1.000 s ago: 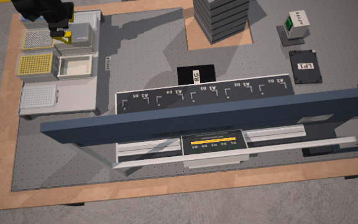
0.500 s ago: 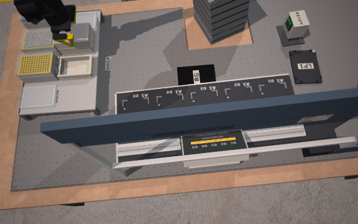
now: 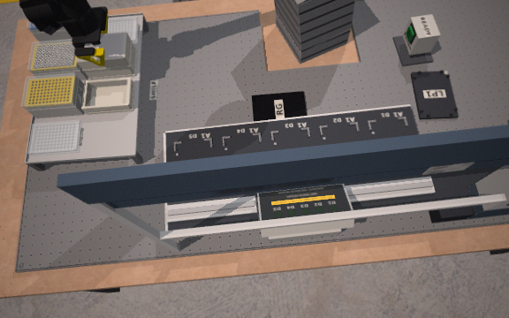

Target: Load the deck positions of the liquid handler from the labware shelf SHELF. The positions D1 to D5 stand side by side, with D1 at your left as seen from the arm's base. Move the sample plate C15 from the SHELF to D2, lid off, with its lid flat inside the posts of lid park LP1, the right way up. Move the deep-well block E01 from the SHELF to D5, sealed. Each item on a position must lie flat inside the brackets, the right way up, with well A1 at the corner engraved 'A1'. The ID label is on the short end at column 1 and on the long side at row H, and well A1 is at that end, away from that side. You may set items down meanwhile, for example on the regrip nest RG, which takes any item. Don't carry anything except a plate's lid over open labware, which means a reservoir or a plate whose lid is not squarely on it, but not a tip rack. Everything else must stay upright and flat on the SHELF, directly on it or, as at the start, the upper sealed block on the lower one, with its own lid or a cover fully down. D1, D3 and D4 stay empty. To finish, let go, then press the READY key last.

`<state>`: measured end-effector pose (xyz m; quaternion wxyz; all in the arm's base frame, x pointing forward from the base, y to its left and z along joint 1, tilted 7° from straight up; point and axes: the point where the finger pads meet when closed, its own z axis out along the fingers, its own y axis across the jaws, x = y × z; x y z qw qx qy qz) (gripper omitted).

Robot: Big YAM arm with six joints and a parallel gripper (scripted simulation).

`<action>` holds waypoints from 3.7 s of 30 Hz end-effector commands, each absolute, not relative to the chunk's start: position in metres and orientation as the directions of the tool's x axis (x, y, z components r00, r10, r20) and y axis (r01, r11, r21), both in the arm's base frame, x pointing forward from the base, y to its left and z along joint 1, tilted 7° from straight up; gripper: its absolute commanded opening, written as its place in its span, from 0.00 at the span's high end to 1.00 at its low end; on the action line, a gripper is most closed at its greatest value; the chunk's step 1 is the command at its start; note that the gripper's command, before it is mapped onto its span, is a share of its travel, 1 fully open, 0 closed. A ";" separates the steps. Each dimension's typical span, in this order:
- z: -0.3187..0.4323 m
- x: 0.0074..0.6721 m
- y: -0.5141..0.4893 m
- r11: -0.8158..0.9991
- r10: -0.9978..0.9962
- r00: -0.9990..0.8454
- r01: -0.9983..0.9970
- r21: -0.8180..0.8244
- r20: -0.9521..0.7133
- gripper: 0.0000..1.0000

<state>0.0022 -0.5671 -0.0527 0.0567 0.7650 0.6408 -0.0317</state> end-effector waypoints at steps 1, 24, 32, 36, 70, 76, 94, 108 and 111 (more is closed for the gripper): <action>-0.055 0.011 -0.573 -0.167 0.977 0.172 0.985 0.048 -0.125 0.00; -0.055 0.011 -0.573 -0.167 0.977 0.172 0.985 0.048 -0.125 0.00; -0.055 0.011 -0.573 -0.165 0.978 0.170 0.985 0.047 -0.125 1.00; -0.055 0.011 -0.573 -0.163 0.978 0.168 0.985 0.047 -0.125 1.00; -0.055 0.011 -0.573 -0.163 0.978 0.168 0.985 0.047 -0.125 1.00; -0.055 0.011 -0.573 -0.163 0.978 0.168 0.985 0.047 -0.125 1.00; -0.055 0.011 -0.573 -0.163 0.978 0.168 0.985 0.047 -0.125 1.00; -0.020 0.011 -0.577 -0.160 0.973 0.167 0.986 0.053 -0.159 1.00; -0.016 0.010 -0.577 -0.160 0.973 0.166 0.986 0.053 -0.160 1.00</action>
